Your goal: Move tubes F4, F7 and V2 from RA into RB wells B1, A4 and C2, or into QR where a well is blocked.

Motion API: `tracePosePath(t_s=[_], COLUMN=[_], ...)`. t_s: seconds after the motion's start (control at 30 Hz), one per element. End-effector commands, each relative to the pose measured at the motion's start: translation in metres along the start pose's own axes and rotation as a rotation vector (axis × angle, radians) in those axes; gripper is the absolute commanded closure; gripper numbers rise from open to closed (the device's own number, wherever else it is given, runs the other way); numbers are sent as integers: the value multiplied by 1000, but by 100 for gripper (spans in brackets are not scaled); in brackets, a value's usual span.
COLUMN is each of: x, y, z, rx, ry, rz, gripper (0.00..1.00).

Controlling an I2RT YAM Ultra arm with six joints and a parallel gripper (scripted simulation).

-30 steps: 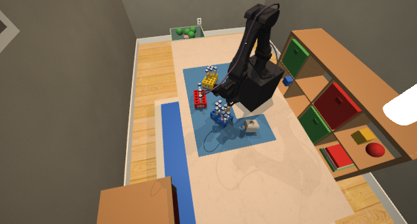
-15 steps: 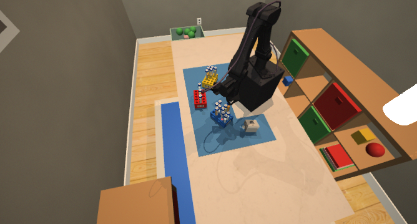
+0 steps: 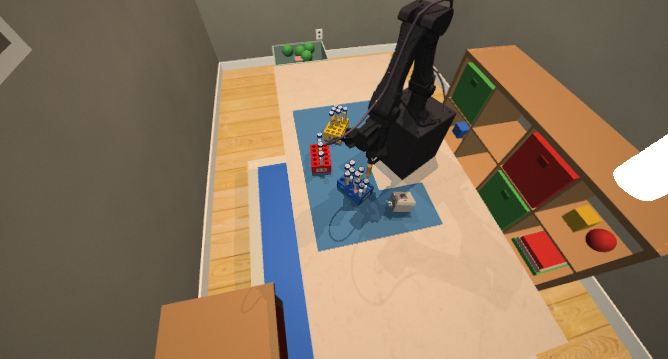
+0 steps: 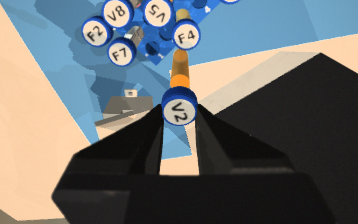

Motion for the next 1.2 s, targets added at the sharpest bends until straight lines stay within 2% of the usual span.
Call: tracePosePath(t_s=[0.0,0.47,0.53,0.57,0.67,0.83,1.17], x=[7,19,12,3,3,0,-30], y=[6,8,8,12,9,8,13], z=[-2,-10,-19,-16,-29,-38,-60], rx=[3,-11,-11,-25,-9,-9,-14], ry=[5,4,-1,-2,-1,-1,-1], rz=[-10,-24,-25,-42,-25,-15,-30], gripper=[100,100,100,100,100,100,100])
Point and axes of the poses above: the point where the finger pads meet when closed, its own y axis back along the fingers, its own z axis across the jaws, x = y × z, the point moved 2 cm from there along y, back along the fingers, and after that the axes turned 7 degrees about y, right-handed, at the moved point
